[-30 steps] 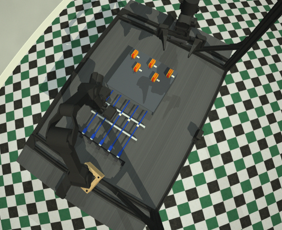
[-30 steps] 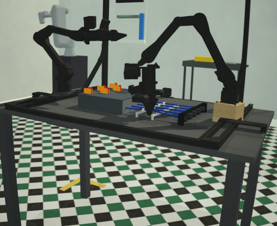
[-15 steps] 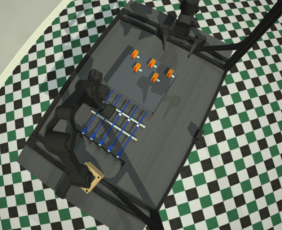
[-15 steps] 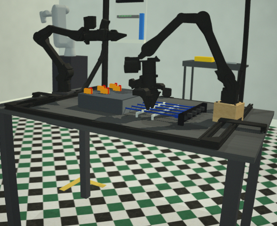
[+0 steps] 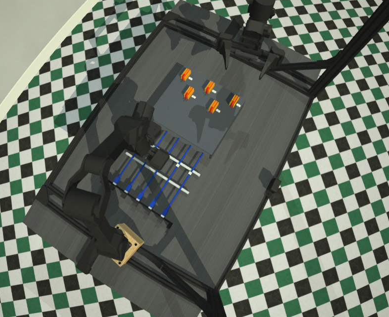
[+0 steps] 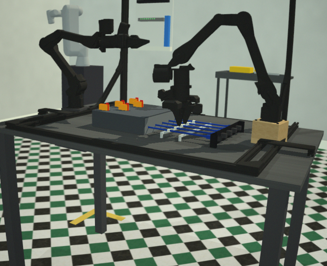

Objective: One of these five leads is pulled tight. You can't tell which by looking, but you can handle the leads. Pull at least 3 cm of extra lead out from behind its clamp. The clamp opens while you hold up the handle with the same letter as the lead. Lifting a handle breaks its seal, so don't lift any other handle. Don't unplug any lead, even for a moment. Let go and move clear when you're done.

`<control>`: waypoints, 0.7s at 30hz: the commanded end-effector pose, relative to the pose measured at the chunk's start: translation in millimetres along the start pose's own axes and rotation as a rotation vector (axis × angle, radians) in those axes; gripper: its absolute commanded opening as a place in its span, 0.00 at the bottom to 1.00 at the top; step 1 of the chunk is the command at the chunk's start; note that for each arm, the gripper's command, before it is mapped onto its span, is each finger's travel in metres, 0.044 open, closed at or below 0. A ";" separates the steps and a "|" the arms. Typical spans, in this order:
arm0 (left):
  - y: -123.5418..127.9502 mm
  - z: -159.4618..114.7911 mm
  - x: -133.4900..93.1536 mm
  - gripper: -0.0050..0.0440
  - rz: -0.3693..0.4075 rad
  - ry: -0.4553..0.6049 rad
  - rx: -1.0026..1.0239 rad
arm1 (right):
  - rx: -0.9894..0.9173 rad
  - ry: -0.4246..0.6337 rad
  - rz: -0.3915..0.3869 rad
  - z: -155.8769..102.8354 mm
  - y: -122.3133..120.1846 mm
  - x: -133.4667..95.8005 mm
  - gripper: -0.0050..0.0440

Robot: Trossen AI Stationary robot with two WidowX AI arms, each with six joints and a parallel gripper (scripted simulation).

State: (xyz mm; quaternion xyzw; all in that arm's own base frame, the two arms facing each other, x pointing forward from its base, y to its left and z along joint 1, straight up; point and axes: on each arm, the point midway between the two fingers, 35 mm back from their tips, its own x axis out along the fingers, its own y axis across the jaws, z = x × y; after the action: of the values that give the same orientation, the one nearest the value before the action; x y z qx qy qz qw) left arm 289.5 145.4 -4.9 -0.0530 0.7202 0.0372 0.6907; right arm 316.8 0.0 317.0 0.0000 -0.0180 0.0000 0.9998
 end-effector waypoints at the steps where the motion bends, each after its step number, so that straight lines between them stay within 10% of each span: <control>1: -9.6 3.8 -11.4 0.53 0.019 -0.043 -0.010 | 0.000 -0.014 0.000 5.9 0.0 -0.8 1.00; 11: -9.6 3.8 -11.4 0.53 0.019 -0.043 -0.010 | 0.000 -0.014 0.000 5.9 0.0 -0.8 1.00; 12: -8.7 5.9 38.6 0.53 0.019 -0.043 -0.010 | 0.000 -0.014 0.000 5.9 0.0 -0.8 1.00; 21: -8.7 5.9 38.6 0.53 0.019 -0.043 -0.010 | 0.000 -0.014 0.000 5.9 0.0 -0.8 1.00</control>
State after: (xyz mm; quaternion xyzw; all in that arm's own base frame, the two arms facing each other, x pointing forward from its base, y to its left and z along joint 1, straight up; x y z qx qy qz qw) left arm 289.1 134.4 -44.7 -0.0533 0.7136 0.0441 0.6971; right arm 316.8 0.0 317.0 0.0000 -0.0180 0.0000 0.9998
